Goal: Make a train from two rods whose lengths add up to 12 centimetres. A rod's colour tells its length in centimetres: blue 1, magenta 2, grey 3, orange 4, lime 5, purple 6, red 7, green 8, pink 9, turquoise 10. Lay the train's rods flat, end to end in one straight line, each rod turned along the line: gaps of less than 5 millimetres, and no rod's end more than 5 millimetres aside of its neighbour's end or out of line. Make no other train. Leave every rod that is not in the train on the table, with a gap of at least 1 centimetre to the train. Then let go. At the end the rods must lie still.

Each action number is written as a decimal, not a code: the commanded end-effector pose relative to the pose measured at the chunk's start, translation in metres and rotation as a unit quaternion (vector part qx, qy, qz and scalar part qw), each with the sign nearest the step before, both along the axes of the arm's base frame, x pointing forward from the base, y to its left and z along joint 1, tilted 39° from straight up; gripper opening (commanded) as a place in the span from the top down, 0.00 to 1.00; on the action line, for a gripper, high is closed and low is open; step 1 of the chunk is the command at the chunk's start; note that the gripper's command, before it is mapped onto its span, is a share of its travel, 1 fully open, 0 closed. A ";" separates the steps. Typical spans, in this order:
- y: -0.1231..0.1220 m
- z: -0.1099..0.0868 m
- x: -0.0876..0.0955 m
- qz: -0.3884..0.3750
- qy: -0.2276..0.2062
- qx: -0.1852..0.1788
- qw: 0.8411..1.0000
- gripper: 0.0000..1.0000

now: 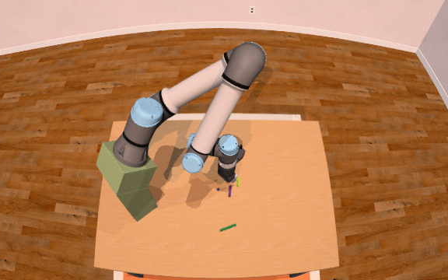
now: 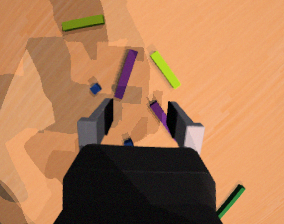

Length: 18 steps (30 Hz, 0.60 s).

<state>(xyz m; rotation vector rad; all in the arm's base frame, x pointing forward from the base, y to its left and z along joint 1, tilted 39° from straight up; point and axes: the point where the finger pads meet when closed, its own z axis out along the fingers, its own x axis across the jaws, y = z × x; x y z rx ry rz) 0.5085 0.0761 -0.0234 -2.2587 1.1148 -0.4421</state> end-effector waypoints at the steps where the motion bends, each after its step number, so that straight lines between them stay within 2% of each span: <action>1: 0.001 0.001 0.000 0.001 0.000 -0.001 1.000 0.00; 8: 0.035 0.017 -0.003 0.001 -0.001 0.001 1.000 0.00; 18: 0.035 0.017 -0.002 0.000 -0.001 0.001 1.000 0.00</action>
